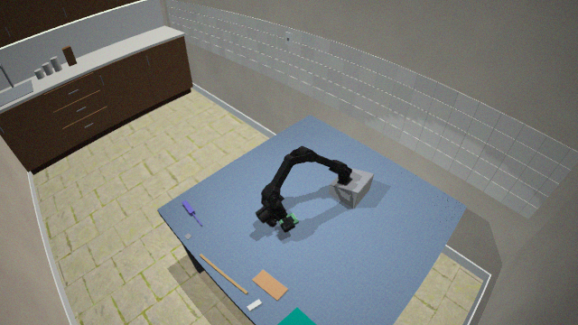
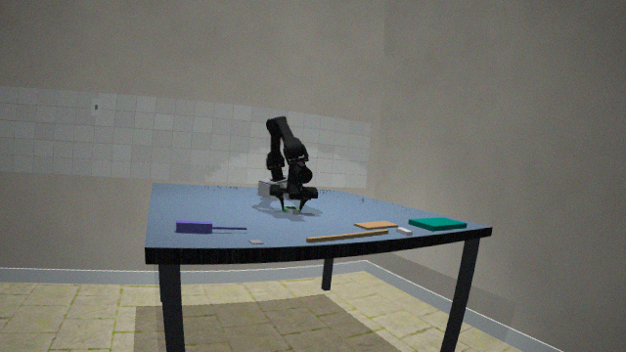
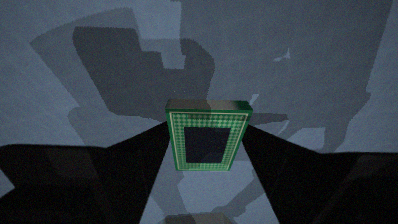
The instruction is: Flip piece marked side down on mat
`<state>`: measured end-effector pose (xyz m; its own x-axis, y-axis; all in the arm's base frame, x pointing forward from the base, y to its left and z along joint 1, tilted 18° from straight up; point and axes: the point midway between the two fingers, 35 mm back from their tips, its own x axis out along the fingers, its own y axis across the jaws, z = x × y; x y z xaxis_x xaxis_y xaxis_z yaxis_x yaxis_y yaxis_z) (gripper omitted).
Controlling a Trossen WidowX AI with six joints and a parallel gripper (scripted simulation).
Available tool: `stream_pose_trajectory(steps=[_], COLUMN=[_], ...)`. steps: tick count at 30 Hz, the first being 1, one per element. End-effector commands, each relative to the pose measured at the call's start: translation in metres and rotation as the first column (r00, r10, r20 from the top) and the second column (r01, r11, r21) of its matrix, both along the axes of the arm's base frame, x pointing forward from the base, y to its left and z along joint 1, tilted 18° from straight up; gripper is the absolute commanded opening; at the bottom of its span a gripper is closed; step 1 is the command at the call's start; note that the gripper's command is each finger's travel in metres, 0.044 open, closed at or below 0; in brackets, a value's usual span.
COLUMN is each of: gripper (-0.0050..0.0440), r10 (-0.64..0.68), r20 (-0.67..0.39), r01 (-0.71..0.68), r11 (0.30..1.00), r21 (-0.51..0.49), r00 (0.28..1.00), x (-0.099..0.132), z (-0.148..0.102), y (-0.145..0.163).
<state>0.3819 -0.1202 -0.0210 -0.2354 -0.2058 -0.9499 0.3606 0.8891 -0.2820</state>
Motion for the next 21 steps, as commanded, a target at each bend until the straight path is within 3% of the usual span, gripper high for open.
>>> stream_pose_trajectory(steps=[1, 4, 13, 21], gripper=[0.0, 0.0, 0.0, 0.0], r10=[0.0, 0.0, 0.006, 0.006], r20=[0.001, 0.001, 0.0, 0.0], r01=[0.0, 0.0, -0.006, -0.006], r11=[1.0, 1.0, 1.0, 1.0], r21=[0.0, 0.0, 0.002, 0.002], r00=[1.0, 1.0, 1.0, 1.0], x=[0.0, 0.0, 0.0, 0.0], z=[0.0, 0.0, 0.037, 0.037], y=[0.0, 0.0, 0.012, 0.012])
